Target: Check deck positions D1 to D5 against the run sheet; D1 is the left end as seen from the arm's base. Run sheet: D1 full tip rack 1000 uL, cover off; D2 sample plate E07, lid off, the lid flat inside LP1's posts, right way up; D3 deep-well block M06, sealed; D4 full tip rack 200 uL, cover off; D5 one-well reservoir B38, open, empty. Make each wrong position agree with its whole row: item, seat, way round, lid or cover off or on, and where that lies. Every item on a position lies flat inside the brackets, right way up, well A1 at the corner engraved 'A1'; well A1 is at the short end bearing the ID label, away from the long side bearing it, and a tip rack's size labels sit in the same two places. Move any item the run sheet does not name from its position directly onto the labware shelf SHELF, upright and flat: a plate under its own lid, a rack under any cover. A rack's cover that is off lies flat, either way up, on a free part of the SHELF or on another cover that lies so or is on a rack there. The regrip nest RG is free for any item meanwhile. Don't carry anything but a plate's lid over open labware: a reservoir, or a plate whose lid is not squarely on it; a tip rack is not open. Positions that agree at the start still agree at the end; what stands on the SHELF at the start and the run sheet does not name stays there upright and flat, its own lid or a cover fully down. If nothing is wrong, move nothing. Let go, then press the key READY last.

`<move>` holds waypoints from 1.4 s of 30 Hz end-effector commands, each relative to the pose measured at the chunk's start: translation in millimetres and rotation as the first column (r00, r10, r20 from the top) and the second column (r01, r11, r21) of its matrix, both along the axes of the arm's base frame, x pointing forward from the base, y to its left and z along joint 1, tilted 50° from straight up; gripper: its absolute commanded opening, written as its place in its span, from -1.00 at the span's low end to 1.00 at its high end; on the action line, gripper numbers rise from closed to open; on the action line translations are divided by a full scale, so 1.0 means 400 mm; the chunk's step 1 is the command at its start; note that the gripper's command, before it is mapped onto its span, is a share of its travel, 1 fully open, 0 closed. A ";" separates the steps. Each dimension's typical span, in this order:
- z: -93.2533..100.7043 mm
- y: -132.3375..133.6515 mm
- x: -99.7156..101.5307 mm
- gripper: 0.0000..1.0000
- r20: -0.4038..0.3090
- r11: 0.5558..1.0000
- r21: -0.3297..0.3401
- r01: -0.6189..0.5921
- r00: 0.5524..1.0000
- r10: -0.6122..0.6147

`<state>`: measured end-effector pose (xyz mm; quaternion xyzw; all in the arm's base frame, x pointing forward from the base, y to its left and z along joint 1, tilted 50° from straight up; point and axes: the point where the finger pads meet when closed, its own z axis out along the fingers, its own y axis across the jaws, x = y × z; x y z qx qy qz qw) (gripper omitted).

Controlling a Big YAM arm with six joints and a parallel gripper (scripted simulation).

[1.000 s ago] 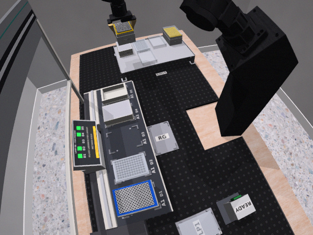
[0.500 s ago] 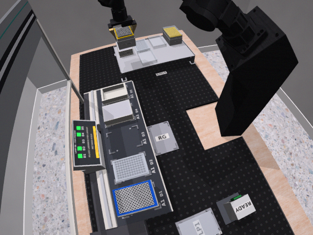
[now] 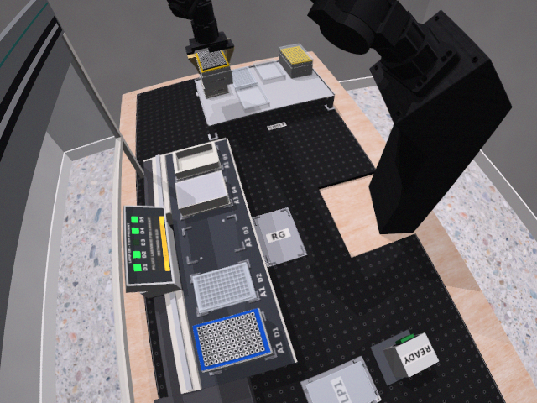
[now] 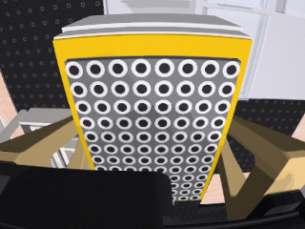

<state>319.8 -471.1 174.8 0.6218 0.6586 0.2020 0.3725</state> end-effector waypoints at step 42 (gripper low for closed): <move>-0.062 -0.053 0.140 -1.00 0.022 1.000 -0.031 0.004 1.000 -0.004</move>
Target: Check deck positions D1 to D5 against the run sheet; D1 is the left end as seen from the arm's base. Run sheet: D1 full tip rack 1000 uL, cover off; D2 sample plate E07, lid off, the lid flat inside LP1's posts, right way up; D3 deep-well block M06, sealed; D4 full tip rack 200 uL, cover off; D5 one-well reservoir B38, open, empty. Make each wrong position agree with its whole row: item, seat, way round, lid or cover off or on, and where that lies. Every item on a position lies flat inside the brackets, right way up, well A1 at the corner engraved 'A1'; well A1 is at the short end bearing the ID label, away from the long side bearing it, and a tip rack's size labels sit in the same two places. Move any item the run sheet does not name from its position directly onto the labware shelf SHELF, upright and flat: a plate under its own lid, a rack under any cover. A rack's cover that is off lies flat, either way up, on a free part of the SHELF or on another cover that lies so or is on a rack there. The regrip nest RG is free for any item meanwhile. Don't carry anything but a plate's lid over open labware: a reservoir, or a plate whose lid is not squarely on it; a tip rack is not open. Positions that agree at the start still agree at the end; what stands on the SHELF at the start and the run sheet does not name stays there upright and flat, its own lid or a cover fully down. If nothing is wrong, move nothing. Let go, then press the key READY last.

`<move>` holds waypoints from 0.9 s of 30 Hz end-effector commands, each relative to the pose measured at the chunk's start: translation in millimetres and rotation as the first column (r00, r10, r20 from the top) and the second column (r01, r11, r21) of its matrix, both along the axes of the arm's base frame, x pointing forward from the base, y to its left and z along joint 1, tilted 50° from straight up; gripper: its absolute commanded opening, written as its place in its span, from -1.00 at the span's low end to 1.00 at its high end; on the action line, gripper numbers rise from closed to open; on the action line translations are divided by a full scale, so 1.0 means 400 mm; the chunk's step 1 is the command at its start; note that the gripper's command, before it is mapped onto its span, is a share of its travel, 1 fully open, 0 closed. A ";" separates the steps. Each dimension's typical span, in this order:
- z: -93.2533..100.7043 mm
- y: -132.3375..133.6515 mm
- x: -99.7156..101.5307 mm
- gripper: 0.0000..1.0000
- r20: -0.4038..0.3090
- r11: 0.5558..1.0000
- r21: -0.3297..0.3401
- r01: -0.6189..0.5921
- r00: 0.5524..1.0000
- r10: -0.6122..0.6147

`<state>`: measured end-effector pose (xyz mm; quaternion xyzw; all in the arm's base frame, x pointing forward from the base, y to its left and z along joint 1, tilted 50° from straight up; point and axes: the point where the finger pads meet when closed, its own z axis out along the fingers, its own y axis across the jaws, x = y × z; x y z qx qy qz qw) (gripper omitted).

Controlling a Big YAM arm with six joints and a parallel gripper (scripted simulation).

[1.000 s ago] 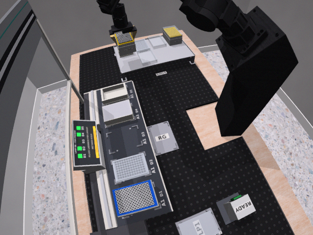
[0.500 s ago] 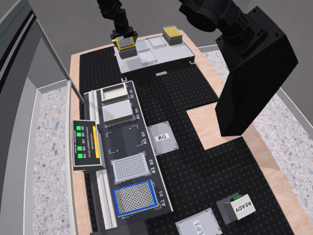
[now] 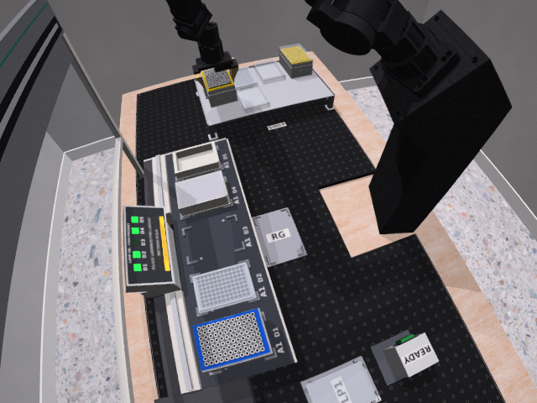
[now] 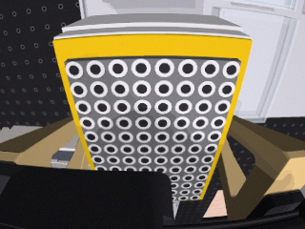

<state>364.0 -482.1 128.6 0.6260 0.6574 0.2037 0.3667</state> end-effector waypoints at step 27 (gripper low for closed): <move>-0.040 -0.036 0.098 -1.00 0.018 1.000 -0.024 0.002 1.000 -0.001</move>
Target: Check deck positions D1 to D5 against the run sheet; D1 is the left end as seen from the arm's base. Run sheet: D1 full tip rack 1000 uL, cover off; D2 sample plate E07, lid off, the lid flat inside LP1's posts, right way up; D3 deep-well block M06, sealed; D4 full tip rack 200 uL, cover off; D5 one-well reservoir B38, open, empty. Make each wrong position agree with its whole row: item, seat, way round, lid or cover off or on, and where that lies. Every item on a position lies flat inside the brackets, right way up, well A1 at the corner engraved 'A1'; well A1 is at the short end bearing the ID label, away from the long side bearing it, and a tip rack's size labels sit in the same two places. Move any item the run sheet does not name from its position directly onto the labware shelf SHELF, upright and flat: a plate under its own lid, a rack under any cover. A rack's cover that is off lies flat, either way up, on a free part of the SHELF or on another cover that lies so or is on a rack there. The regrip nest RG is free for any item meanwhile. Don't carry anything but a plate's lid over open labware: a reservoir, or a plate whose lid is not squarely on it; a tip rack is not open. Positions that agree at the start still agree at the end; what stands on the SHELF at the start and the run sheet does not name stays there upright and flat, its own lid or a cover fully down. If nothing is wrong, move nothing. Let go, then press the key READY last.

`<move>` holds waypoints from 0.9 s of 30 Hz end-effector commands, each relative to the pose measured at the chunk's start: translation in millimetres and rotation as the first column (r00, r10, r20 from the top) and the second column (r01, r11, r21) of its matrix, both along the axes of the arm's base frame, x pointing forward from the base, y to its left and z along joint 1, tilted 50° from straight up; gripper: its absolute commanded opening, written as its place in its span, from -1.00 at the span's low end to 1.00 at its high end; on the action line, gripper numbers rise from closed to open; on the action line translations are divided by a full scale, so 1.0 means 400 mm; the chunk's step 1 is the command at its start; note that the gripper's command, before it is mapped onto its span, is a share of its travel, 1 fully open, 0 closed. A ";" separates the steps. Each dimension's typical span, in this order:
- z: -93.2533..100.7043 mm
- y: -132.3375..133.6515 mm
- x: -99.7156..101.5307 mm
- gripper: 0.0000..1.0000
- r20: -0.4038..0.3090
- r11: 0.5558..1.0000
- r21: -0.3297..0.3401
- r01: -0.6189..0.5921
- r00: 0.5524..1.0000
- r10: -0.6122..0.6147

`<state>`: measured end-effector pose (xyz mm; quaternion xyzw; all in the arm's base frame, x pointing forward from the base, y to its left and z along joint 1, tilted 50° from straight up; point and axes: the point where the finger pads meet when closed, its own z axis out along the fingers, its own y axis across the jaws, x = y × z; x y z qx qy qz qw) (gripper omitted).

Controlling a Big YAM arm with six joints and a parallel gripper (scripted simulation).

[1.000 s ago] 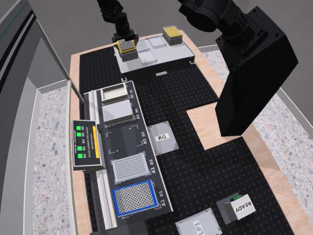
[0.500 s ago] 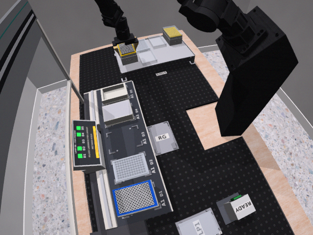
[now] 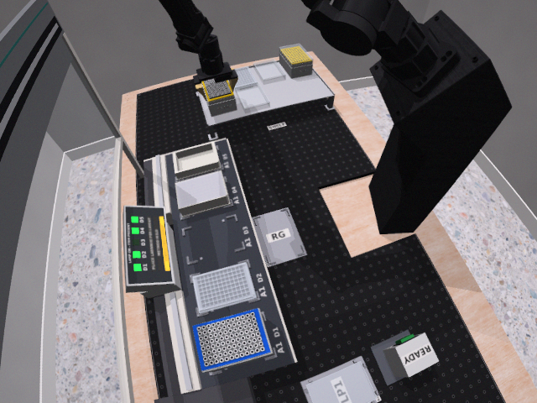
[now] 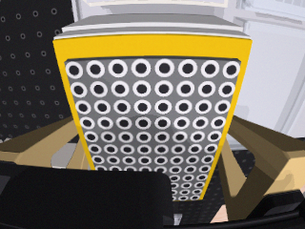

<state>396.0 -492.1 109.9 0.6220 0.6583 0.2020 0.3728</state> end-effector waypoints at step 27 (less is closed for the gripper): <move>0.044 -0.037 -0.002 -1.00 0.024 0.999 -0.044 0.024 0.999 -0.022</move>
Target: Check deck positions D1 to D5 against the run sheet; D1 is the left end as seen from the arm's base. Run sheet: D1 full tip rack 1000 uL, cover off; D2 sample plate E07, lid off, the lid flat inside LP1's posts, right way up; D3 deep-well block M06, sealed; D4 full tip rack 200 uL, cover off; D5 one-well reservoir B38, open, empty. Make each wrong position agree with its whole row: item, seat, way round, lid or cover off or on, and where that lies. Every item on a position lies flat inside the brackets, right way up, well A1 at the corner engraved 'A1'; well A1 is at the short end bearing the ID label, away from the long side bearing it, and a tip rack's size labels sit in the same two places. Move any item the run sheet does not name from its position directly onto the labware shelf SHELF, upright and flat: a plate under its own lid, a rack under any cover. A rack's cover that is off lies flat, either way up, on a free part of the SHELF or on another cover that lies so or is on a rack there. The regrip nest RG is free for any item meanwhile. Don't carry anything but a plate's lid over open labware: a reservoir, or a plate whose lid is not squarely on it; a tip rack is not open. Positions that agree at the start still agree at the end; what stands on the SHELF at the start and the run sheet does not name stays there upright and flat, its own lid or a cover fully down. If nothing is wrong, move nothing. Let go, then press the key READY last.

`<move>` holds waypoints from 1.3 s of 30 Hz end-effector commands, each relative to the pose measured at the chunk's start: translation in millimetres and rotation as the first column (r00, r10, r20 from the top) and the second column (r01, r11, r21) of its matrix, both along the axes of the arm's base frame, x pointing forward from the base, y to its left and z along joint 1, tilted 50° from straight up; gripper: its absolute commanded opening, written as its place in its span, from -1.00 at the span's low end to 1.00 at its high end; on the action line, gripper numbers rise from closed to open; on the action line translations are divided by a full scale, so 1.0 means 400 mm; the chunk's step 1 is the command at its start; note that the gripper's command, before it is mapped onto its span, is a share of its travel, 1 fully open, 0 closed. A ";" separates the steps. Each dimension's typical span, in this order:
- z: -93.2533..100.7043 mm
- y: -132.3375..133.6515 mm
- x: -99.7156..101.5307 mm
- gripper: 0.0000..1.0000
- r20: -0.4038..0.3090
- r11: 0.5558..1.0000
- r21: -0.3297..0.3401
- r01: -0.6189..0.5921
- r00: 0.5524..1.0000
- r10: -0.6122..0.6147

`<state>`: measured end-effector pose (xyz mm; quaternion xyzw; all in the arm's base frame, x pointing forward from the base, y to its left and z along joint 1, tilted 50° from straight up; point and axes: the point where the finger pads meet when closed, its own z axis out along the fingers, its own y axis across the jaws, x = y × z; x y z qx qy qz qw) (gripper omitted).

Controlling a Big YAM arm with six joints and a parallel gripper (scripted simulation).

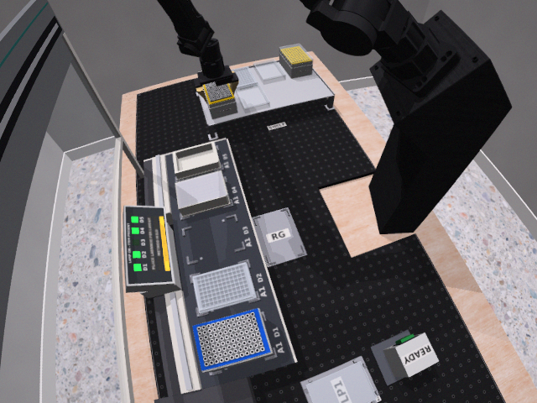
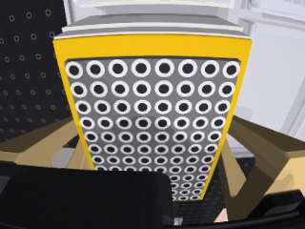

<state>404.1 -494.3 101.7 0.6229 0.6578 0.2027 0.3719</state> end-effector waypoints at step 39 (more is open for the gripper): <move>0.021 -0.022 0.018 -1.00 0.019 1.000 -0.028 0.008 1.000 -0.008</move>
